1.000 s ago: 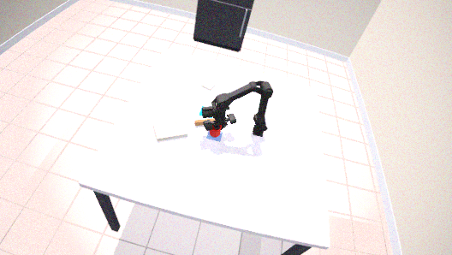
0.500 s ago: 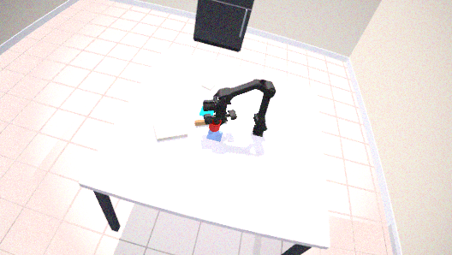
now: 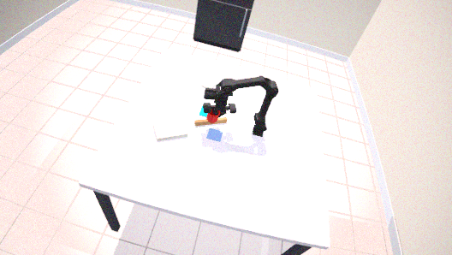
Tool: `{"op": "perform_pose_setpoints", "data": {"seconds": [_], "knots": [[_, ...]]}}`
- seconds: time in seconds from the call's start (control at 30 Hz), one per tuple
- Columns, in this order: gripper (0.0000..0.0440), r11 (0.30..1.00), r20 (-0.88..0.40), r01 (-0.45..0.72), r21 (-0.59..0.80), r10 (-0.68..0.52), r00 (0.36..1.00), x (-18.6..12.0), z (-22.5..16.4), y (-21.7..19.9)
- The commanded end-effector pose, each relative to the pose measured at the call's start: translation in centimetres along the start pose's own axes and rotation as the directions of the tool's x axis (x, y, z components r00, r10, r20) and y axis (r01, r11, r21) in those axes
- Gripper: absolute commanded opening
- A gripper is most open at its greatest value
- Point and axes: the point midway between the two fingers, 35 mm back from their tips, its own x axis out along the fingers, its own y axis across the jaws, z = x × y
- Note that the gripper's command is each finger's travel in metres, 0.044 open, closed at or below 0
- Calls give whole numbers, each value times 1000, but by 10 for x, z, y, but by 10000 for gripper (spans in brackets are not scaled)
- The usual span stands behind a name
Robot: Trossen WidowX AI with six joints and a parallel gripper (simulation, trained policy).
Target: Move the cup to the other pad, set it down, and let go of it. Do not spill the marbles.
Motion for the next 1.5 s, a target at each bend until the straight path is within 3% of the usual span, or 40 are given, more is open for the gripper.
{"op": "perform_pose_setpoints", "data": {"seconds": [0.0,0.63,1.07,1.47], "knots": [[0,998,10,-39,39,38,999,-10,12,4],[0,976,82,-146,162,134,988,-4,80,24],[0,960,113,-165,227,143,983,26,116,26],[1,953,113,-152,263,126,986,60,125,17]]}}
